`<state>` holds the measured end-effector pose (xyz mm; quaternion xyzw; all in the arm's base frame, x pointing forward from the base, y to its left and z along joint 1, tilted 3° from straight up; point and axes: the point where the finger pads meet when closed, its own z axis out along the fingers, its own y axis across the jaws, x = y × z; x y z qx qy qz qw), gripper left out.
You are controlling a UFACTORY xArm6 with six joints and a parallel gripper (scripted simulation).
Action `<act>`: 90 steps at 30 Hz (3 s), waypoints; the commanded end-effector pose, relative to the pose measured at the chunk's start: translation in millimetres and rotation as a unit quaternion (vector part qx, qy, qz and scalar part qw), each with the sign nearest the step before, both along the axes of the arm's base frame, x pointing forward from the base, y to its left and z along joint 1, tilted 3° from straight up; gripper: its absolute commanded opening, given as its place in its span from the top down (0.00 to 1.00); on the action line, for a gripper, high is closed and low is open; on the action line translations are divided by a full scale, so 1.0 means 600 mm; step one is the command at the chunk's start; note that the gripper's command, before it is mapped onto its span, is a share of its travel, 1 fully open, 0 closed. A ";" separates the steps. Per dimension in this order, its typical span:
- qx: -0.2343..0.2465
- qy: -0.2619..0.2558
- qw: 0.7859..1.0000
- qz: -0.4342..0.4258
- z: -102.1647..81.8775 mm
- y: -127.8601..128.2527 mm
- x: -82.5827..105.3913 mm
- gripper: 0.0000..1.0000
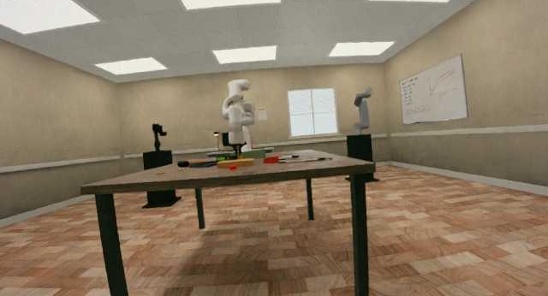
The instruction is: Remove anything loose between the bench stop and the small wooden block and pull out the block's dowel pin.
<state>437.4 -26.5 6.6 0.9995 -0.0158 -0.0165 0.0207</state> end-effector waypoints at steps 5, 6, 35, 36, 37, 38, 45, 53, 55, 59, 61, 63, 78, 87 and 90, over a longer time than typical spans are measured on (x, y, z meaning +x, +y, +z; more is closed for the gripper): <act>0.000 -0.003 1.000 0.000 0.003 0.000 0.004 1.00; 0.000 -0.003 1.000 0.000 0.003 0.000 0.004 1.00; 0.000 -0.003 1.000 0.002 0.003 0.000 0.004 1.00; 0.000 -0.003 1.000 0.002 0.003 0.000 0.004 1.00; 0.000 -0.003 1.000 0.002 0.003 0.000 0.004 1.00; 0.000 -0.003 1.000 0.002 0.003 0.000 0.004 1.00; 0.000 -0.003 1.000 0.003 0.003 0.000 0.004 1.00; 0.000 -0.003 1.000 0.005 0.003 0.000 0.004 1.00; 0.000 -0.003 1.000 0.005 0.003 0.000 0.004 1.00; 0.000 -0.003 1.000 0.006 0.003 0.000 0.004 1.00; 0.000 -0.003 1.000 0.007 0.003 0.000 0.004 1.00; 0.000 -0.003 1.000 0.008 0.003 0.000 0.004 1.00; 0.000 -0.002 1.000 0.014 0.003 0.000 0.004 1.00; 0.000 -0.002 1.000 0.019 0.003 0.000 0.004 1.00; 0.001 -0.002 1.000 0.021 0.003 0.000 0.004 1.00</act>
